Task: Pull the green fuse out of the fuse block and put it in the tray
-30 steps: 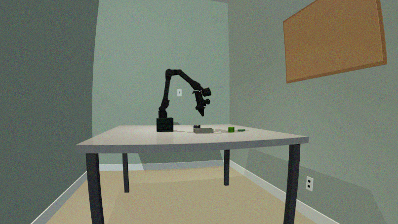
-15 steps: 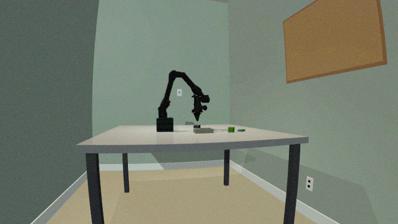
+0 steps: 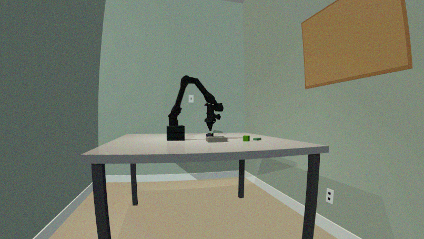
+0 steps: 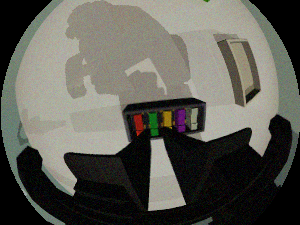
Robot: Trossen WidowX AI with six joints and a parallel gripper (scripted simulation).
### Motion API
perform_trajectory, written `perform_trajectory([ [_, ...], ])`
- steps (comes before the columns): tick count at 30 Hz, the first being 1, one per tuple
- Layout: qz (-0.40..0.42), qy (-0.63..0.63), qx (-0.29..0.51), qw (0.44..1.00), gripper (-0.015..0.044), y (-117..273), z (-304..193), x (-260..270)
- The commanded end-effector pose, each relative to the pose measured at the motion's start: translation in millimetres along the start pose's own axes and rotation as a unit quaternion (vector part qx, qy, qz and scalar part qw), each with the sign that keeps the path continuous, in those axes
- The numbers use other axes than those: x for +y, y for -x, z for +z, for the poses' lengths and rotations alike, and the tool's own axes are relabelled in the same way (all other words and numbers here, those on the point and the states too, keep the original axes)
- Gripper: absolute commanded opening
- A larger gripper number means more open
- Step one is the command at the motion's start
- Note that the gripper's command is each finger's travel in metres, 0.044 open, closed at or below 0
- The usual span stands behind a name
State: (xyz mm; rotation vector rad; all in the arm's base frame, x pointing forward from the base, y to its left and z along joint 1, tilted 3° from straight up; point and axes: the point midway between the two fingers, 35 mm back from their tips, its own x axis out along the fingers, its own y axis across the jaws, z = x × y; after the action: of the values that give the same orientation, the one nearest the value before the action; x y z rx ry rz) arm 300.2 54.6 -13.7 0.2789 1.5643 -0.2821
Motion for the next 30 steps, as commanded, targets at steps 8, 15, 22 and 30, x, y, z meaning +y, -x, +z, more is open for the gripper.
perform_trajectory([
  [8, -0.003, -0.002, 0.002, 1.000, 0.0062, -13, -1, 0],
  [15, -0.003, -0.002, 0.002, 1.000, 0.0062, -17, -2, 1],
  [22, -0.003, -0.002, 0.002, 1.000, 0.0062, -18, -2, 1],
  [30, -0.003, -0.002, 0.002, 1.000, 0.0062, -25, -2, 1],
])
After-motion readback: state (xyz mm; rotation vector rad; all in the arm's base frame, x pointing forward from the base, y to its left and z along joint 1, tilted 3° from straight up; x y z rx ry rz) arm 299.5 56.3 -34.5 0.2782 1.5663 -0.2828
